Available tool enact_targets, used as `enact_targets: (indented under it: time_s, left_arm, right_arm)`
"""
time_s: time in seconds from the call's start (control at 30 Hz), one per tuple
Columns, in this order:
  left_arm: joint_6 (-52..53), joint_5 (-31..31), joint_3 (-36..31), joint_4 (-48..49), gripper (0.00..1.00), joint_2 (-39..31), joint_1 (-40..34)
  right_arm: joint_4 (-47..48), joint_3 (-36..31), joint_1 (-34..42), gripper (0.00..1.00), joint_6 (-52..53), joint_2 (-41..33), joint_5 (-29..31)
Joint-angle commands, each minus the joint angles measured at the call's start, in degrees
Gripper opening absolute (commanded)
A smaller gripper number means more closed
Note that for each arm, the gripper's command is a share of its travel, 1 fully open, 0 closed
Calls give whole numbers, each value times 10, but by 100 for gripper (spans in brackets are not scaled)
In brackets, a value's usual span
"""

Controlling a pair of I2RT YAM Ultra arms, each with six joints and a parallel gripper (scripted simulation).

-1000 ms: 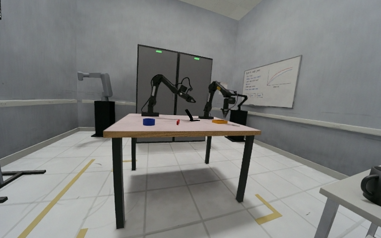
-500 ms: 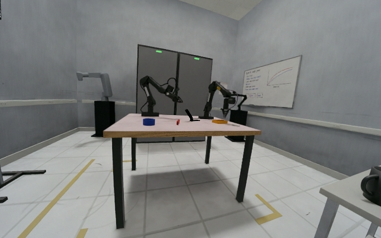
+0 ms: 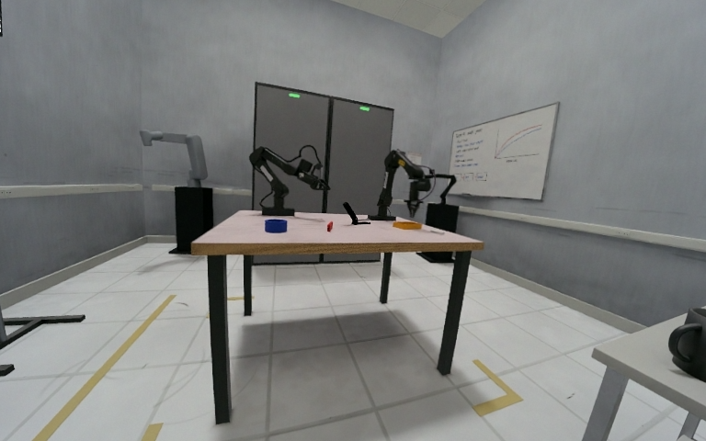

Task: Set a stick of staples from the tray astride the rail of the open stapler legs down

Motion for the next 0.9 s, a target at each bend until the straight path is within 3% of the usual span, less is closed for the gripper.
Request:
enact_targets:
  time_s: [0.0, 0.07, 0.3, 0.57, 0.87]
  left_arm:
    - [-111, 12, -52, -16, 6, -50, -69]
    - [-111, 12, -52, -16, 6, -50, -69]
    - [-307, 13, -109, -14, 6, -114, -255]
    - [-464, 10, -87, -16, 6, -99, -461]
    - [-533, -16, -62, -3, 6, -76, -555]
  right_arm:
    - [-11, -3, -4, 100, -4, -16, -5]
    - [-11, -3, -4, 100, -4, -16, -5]
    - [-11, -3, -4, 100, -4, -17, -5]
    - [-11, -3, -4, 100, -4, -17, -5]
    - [-5, 2, -1, 100, -1, -12, -1]
